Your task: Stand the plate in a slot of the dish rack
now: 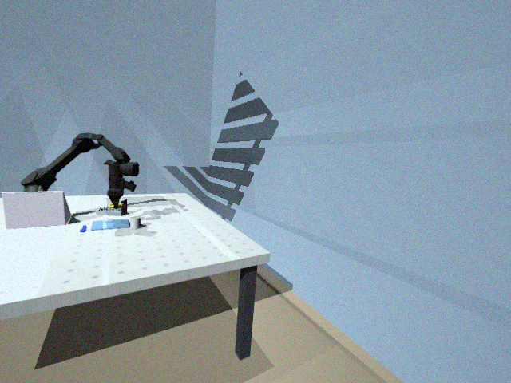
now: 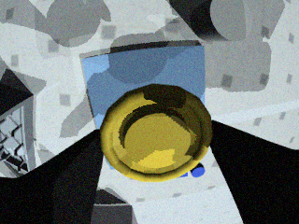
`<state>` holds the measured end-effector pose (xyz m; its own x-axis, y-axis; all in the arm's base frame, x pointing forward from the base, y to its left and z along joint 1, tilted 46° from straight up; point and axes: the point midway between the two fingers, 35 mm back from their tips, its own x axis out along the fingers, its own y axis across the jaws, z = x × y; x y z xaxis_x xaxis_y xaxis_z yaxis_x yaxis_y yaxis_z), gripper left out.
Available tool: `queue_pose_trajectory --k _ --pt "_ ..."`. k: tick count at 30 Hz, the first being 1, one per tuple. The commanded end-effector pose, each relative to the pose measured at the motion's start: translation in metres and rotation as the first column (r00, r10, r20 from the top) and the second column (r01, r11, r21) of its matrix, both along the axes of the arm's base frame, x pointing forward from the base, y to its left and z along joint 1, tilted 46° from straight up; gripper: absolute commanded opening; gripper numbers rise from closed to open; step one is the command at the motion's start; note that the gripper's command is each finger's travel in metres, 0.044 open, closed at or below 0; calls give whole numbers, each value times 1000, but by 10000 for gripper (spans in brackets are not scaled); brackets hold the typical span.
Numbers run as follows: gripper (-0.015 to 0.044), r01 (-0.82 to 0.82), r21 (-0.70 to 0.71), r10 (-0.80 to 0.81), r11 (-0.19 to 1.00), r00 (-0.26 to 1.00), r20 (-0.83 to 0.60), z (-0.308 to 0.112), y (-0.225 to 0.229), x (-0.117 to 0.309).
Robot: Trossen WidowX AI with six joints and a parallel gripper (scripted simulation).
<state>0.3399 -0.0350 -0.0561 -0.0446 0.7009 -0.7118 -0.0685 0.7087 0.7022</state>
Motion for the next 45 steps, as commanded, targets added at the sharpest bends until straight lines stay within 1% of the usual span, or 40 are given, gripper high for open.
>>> queue_pose_trajectory --k 1,17,21,27,33,39,45 --pt "0 -6 -6 6 1000 1000 2 17 -18 2" --pt "0 -11 0 11 1000 1000 0 62 -65 8" --pt "0 -8 1 8 1000 1000 -4 67 -68 7" --pt "0 121 -18 -123 992 984 -131 89 -53 3" --pt "0 261 -58 -267 964 926 -268 113 -36 -5" --pt "0 387 -116 -400 915 828 -392 135 -18 -15" --pt "0 490 -195 -516 850 697 -498 154 -2 -28"
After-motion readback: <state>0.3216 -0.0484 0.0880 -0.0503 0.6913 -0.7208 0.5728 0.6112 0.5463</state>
